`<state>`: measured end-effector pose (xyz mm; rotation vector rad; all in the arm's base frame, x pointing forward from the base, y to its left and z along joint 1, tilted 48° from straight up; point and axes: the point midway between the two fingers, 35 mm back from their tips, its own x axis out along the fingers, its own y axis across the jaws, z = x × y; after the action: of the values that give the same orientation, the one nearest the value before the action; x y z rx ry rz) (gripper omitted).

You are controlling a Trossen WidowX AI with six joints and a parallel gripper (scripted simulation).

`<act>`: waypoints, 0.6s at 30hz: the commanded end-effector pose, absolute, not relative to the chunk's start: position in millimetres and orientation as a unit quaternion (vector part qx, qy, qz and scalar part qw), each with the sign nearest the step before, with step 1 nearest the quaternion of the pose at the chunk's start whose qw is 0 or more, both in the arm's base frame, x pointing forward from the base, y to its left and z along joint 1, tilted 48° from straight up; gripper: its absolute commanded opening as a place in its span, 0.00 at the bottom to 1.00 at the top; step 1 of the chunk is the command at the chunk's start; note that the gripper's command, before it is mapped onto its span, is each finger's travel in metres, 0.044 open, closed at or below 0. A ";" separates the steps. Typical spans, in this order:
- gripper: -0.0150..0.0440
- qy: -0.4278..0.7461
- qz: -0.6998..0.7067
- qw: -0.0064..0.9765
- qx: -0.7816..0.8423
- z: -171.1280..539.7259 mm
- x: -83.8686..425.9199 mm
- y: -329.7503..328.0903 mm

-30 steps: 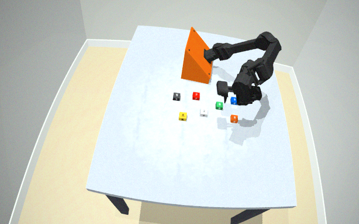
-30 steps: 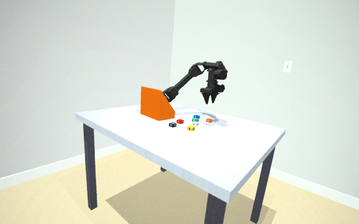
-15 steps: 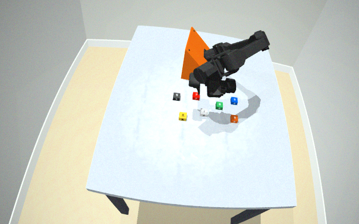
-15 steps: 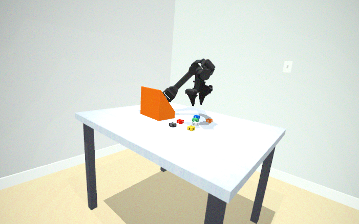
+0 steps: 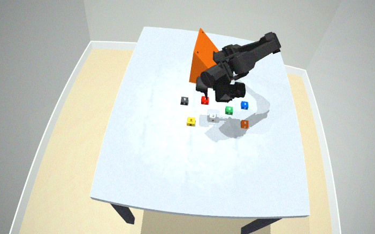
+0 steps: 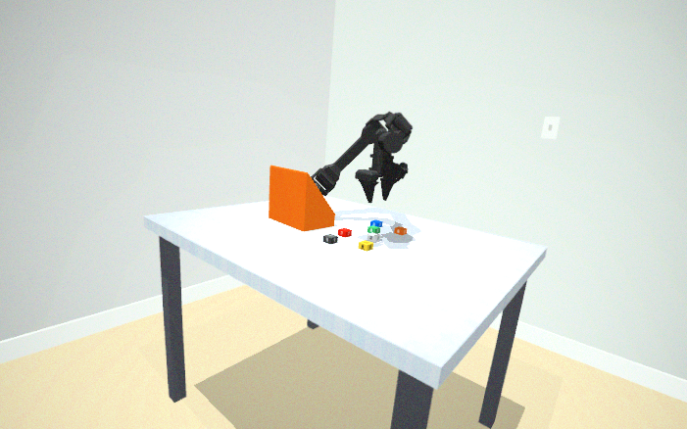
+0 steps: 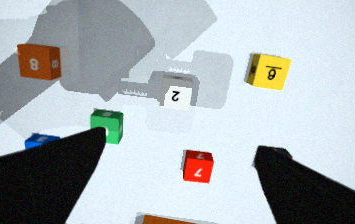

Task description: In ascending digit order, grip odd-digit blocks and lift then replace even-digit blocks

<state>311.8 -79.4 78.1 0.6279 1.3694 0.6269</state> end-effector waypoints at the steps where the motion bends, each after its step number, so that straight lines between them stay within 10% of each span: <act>1: 0.93 0.613 0.278 0.684 0.281 55.1 326.9 -104.1; 18: 0.93 0.612 0.278 0.685 0.279 15.9 346.1 -140.9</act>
<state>346.7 -141.3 18.1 0.6259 1.3665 0.6173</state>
